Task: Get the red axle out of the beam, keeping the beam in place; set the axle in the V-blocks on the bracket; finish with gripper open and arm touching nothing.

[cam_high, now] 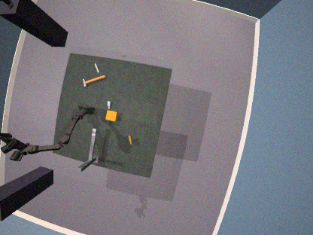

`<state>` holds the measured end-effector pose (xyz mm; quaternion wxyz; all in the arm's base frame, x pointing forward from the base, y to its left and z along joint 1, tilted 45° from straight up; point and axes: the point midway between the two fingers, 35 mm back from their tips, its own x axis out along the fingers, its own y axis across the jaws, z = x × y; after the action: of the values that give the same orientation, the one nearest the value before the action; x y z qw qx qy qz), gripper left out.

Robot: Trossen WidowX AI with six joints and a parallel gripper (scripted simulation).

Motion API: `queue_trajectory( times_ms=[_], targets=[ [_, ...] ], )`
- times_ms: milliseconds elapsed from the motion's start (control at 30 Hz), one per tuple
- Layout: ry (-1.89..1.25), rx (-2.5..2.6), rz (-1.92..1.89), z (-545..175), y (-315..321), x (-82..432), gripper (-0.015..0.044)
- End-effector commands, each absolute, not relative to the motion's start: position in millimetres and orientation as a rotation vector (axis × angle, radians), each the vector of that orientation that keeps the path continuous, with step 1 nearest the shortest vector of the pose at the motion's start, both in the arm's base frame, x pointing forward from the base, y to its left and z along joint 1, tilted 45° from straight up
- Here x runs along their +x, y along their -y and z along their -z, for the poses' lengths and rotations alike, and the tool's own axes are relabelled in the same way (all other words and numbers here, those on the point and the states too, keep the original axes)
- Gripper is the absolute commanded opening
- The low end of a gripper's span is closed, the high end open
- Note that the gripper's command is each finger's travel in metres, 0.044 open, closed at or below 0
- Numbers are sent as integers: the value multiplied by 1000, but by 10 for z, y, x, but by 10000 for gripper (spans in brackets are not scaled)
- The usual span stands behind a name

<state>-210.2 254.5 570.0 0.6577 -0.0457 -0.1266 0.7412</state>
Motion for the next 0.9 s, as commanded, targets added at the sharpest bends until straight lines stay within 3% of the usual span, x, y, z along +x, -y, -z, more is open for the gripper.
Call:
queue_trajectory(
  times_ms=[0, 333, 867],
  targets=[
    [287, -104, -1679, -5706, -2551, -2102, 426],
    [274, -114, -1653, -5697, -2727, -2063, 440],
    [116, -259, -1465, -4890, -3598, -1691, 440]
  ],
)
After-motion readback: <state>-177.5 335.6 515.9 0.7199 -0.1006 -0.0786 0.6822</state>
